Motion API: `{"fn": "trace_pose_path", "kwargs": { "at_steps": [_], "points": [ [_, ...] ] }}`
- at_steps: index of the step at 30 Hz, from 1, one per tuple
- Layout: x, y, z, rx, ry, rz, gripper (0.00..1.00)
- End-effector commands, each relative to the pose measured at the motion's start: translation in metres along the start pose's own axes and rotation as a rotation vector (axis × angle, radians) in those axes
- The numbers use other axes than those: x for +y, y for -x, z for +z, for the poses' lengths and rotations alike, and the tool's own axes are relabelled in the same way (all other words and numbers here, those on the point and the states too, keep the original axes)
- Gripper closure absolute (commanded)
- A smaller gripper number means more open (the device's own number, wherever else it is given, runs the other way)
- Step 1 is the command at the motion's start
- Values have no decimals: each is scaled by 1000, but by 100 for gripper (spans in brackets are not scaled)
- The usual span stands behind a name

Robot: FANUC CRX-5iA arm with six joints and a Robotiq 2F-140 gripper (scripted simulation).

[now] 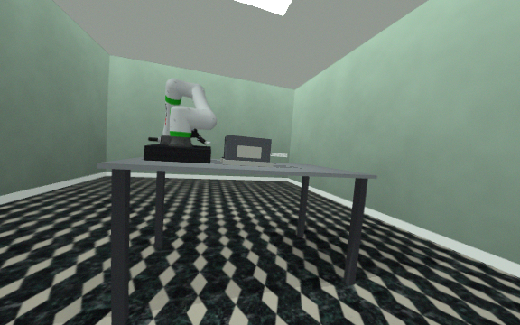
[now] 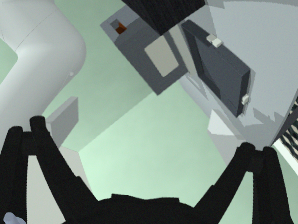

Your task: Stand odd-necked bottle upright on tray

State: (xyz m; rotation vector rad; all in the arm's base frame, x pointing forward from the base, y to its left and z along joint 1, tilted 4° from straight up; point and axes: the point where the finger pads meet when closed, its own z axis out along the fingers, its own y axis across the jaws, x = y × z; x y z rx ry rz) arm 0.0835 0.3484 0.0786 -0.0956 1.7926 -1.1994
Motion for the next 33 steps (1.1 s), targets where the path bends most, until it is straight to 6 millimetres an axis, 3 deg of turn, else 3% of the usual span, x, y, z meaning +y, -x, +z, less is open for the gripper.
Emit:
{"fn": "trace_pose_path", "kwargs": {
  "at_steps": [1,18,27,33],
  "points": [
    [0,1,0,1,1,1,0],
    [-1,1,-1,0,1,1,0],
    [-70,67,-12,0,1,1,0],
    [-72,69,-12,1,1,1,0]
  ]
}}
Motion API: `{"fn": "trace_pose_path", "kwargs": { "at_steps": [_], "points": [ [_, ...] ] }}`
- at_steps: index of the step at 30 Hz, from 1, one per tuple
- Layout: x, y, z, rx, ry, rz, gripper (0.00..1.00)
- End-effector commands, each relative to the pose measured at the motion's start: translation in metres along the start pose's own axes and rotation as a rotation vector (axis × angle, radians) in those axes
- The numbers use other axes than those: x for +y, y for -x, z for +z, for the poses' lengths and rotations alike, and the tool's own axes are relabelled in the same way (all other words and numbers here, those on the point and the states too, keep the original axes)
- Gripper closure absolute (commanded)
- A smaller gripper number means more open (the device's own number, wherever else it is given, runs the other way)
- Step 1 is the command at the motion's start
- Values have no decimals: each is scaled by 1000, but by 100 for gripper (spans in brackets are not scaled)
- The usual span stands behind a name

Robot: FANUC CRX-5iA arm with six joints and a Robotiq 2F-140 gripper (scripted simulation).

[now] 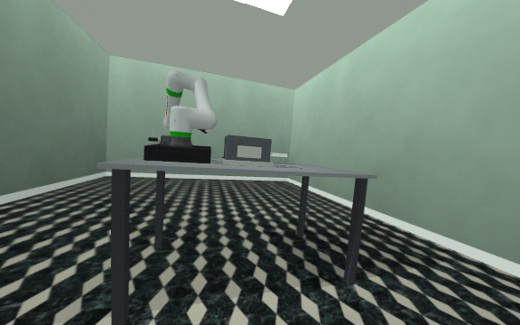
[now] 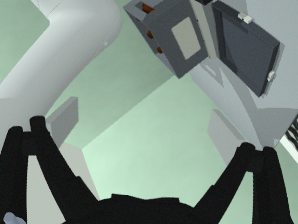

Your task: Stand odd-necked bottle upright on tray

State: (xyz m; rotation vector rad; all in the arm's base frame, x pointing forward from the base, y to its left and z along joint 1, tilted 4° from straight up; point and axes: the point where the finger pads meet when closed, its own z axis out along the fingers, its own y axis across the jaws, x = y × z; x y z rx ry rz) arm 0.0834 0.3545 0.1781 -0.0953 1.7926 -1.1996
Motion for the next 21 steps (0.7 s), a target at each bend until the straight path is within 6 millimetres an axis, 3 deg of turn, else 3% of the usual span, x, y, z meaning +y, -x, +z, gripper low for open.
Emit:
{"fn": "trace_pose_path", "kwargs": {
  "at_steps": [1,7,16,18,19,21],
  "points": [
    [0,1,0,1,1,1,0],
    [-3,0,16,51,-17,56,0],
    [-13,-5,95,299,-98,321,0],
    [-13,-5,95,299,-98,321,0],
    [-16,-5,115,358,-117,384,0],
    [-18,-6,131,410,-133,439,0]
  ]
}}
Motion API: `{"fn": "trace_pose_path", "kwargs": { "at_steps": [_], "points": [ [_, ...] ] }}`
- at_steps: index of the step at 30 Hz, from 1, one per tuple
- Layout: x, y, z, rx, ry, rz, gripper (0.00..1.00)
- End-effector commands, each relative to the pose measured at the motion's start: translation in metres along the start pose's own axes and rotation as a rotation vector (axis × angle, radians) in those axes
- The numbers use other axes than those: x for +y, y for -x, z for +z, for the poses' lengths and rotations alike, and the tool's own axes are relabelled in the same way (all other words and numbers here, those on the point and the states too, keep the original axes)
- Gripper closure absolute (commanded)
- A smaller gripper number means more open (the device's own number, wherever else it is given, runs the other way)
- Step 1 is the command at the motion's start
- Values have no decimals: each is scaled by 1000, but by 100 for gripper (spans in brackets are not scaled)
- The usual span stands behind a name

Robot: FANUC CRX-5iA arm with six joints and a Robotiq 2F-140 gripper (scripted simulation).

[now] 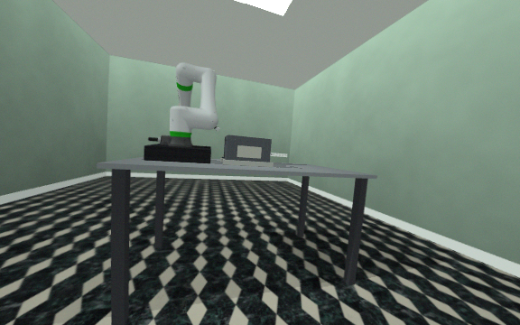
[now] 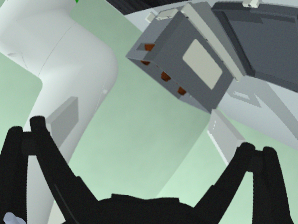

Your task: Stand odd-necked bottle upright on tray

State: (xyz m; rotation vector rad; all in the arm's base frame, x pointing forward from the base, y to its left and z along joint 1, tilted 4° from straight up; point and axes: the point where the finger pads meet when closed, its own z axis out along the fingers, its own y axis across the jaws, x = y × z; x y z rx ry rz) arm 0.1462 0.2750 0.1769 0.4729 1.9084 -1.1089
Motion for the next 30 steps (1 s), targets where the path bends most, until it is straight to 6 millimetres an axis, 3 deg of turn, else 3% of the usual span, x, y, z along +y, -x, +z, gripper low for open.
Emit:
{"fn": "trace_pose_path", "kwargs": {
  "at_steps": [1,12,14,15,16,20,29,30],
  "points": [
    [3,13,36,116,-26,119,0],
    [6,39,124,400,-116,419,0],
    [6,39,124,400,-116,419,0],
    [7,45,144,466,-137,489,0],
    [7,47,152,491,-145,516,0],
    [8,54,172,556,-166,586,0],
    [13,75,242,787,-240,820,0],
    [13,75,242,787,-240,820,0]
  ]
}}
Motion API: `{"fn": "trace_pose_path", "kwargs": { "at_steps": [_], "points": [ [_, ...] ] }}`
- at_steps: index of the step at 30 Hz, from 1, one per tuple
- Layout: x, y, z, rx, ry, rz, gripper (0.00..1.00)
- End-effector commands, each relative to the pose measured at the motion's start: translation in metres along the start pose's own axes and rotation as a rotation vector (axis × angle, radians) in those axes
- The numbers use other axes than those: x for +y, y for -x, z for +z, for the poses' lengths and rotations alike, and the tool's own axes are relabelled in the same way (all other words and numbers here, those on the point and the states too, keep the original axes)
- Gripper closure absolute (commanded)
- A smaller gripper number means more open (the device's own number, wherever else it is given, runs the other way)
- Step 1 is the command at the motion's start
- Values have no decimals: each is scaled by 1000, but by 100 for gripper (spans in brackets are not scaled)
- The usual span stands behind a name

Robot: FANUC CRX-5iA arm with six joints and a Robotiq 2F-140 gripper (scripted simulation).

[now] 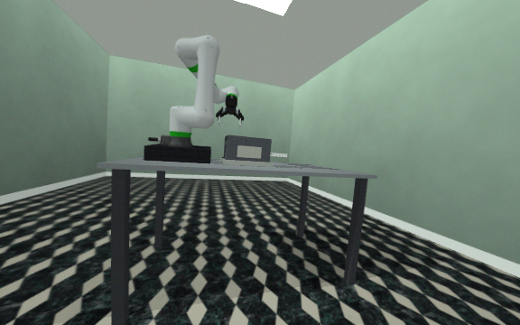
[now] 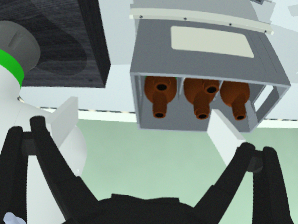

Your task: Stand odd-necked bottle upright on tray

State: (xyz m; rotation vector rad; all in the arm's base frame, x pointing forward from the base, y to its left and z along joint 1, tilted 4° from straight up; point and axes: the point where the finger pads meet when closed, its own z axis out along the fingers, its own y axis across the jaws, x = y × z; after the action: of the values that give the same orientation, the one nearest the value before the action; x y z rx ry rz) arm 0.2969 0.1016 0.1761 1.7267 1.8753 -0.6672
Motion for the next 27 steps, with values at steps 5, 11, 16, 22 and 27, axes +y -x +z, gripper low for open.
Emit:
{"fn": "trace_pose_path", "kwargs": {
  "at_steps": [5,11,16,22,27],
  "points": [
    [39,35,33,192,-64,189,0],
    [61,58,53,309,-102,314,0],
    [76,73,66,386,-128,396,0],
    [99,96,86,504,-166,523,0],
    [112,111,98,573,-186,599,0]
  ]
}}
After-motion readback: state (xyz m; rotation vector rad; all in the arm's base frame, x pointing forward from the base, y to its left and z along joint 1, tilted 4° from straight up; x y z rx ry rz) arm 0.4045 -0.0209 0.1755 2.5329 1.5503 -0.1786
